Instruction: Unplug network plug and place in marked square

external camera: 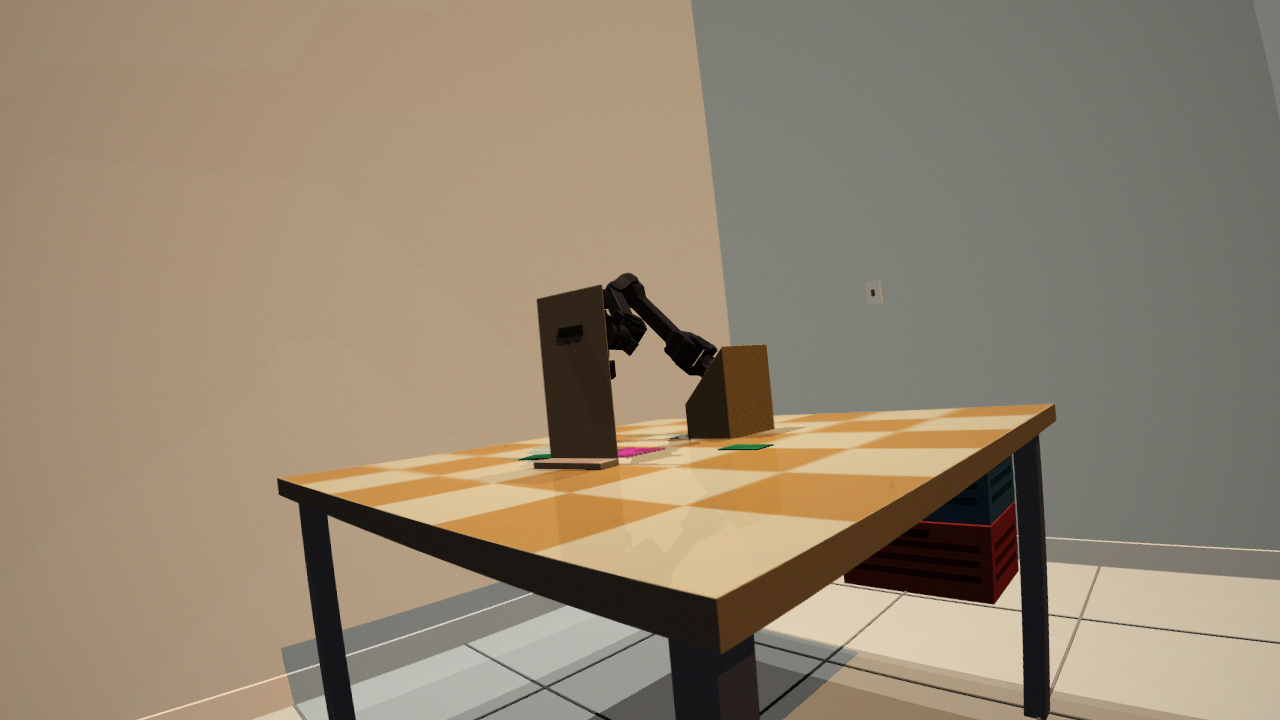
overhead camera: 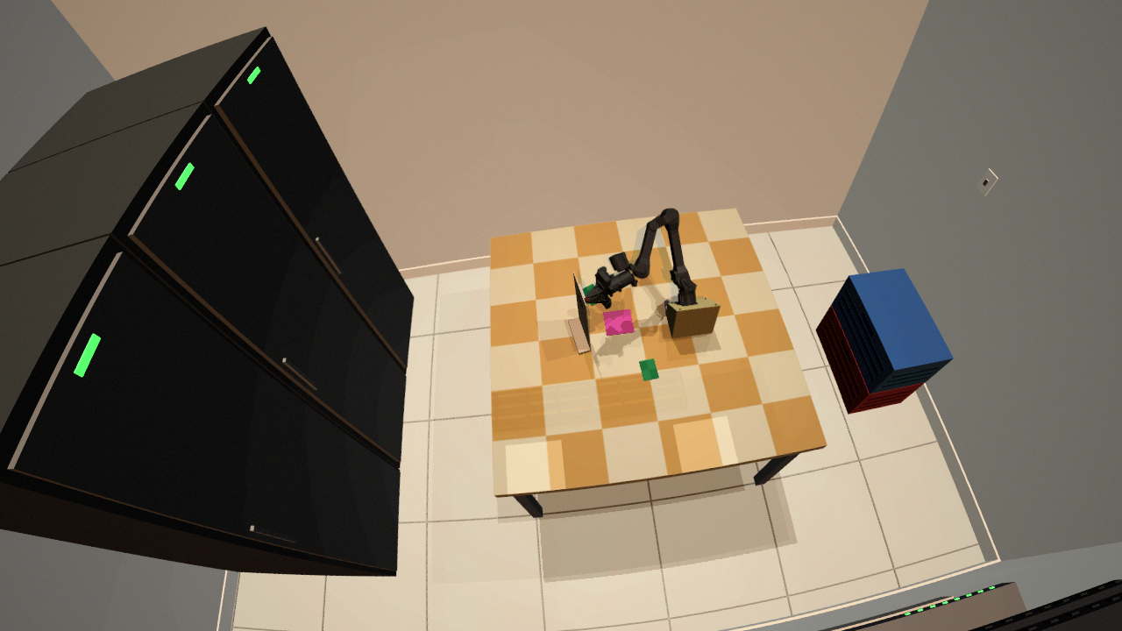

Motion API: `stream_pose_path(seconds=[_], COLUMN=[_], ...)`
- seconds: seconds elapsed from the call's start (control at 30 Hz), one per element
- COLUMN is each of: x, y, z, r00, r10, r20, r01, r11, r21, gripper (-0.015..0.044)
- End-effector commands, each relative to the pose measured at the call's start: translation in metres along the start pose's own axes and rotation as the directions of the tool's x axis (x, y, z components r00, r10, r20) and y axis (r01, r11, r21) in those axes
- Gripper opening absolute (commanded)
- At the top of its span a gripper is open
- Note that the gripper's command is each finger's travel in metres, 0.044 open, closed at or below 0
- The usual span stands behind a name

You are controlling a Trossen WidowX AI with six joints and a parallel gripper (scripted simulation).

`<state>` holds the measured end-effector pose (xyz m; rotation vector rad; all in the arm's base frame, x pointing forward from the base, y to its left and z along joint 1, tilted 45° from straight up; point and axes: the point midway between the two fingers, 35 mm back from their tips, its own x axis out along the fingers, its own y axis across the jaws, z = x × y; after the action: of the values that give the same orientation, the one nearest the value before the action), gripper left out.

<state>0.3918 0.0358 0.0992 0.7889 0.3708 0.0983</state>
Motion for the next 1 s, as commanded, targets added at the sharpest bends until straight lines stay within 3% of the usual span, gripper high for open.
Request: stream_pose_path(seconds=[0.0,0.7,0.97], x=[0.0024,0.0024,0.0006], y=[0.0005,0.0005,0.0007], z=[0.0020,0.0020,0.0014], r00=[1.000,1.000,1.000], r10=[0.000,0.000,0.000], r20=[0.006,0.006,0.006], r01=[0.000,0.000,0.000], r11=[1.000,1.000,1.000], r21=[0.004,0.004,0.004], gripper=[0.0143,0.0003,0.0000])
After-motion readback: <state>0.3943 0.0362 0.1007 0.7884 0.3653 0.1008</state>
